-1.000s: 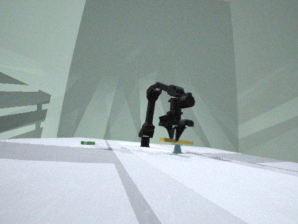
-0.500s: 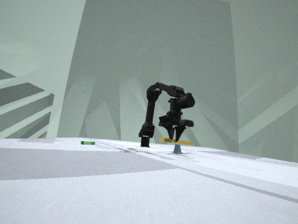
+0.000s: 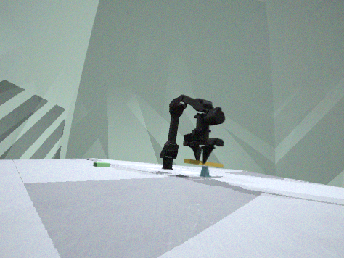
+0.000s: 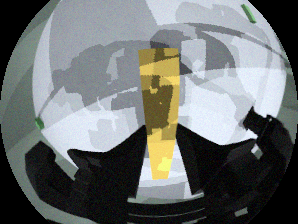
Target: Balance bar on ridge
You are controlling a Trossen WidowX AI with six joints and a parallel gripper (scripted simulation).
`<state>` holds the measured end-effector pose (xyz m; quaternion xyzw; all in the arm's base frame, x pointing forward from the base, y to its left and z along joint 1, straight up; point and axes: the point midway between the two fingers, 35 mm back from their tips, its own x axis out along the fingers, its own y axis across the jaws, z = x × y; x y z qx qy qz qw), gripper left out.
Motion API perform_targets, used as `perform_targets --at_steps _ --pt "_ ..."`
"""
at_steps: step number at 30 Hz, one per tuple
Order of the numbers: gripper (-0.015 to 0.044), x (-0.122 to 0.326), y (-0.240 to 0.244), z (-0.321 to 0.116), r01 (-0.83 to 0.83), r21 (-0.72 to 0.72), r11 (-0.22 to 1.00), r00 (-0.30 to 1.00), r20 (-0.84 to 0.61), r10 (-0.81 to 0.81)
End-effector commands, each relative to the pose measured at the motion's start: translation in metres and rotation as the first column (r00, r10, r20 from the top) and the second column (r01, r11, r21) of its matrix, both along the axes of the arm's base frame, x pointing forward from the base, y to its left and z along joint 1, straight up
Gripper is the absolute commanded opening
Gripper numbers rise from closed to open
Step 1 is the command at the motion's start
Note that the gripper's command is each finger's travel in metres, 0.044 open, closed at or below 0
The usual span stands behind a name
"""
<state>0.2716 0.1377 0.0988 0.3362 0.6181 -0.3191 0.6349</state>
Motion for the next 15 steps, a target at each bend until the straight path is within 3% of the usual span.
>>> perform_targets --at_steps 1,15 --pt "0.0 -0.0003 0.0009 -0.001 0.002 0.005 1.0 1.0 -0.003 -0.002" --pt "0.0 -0.0003 0.001 -0.0022 0.002 0.005 1.0 1.0 -0.003 -0.002"
